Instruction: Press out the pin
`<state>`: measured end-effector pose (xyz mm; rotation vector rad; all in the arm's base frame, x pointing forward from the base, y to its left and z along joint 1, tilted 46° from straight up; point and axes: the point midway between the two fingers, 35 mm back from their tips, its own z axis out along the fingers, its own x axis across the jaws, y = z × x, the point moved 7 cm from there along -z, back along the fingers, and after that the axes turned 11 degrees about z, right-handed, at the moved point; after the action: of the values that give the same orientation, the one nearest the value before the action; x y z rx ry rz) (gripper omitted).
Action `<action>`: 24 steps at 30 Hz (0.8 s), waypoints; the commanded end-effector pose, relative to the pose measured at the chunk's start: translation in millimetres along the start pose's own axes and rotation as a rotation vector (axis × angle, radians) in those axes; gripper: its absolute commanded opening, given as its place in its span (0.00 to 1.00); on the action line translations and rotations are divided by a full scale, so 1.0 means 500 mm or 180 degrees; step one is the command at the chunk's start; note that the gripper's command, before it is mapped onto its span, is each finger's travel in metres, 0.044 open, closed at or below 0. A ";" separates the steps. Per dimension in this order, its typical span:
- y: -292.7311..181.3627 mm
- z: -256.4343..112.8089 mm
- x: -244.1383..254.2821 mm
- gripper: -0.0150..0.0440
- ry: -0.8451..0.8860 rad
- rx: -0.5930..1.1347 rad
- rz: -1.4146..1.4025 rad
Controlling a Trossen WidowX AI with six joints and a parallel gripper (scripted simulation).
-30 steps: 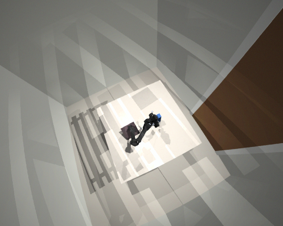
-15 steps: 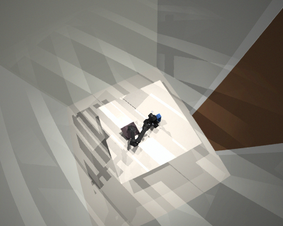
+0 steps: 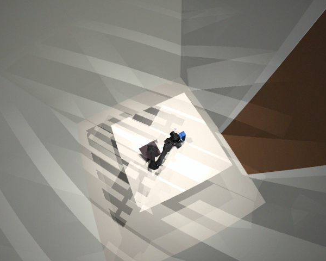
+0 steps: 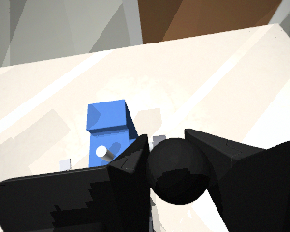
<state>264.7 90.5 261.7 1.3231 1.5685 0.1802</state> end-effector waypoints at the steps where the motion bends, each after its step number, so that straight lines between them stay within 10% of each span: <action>1: -0.015 -0.006 -0.002 0.25 -0.0018 0.0013 -0.0019; 24: -0.046 -0.017 -0.008 0.25 -0.0017 0.0015 -0.0022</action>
<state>246.1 83.8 254.5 1.3226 1.5691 0.1798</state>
